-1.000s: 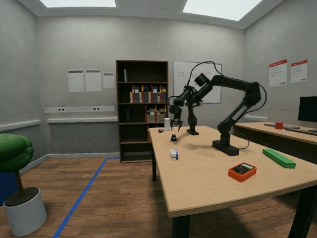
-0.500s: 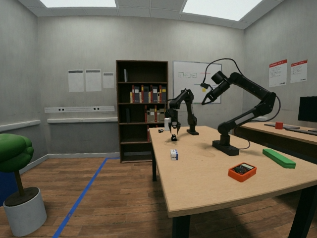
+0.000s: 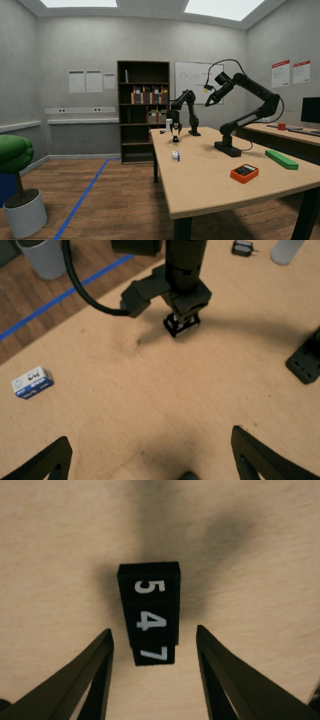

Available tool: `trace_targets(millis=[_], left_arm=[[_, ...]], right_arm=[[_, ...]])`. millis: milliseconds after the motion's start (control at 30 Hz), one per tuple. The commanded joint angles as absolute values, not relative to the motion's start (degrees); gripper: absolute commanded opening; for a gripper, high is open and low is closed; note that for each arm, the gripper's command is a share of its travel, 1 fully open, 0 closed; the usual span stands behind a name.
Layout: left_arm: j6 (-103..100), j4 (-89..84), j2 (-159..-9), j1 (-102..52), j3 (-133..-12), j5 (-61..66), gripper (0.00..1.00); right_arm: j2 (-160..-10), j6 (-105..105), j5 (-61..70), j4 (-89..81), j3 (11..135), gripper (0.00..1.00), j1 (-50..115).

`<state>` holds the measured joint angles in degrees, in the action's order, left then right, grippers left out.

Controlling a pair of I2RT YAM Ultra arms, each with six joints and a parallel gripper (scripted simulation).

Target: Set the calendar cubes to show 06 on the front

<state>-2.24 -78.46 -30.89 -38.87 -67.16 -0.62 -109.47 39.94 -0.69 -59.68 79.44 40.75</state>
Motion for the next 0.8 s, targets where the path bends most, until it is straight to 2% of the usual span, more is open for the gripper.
trace_targets(millis=[0,767], left_arm=[[-1.8,-78.7,-29.9,-38.9,-69.0,0.1,1.00],[-1.6,-78.7,-29.9,-38.7,-69.0,0.3,1.00]], right_arm=[[-110.9,40.1,0.0,-57.8,78.8,0.55,41.4],[-112.3,40.1,0.0,-54.0,76.4,0.55,41.4]])
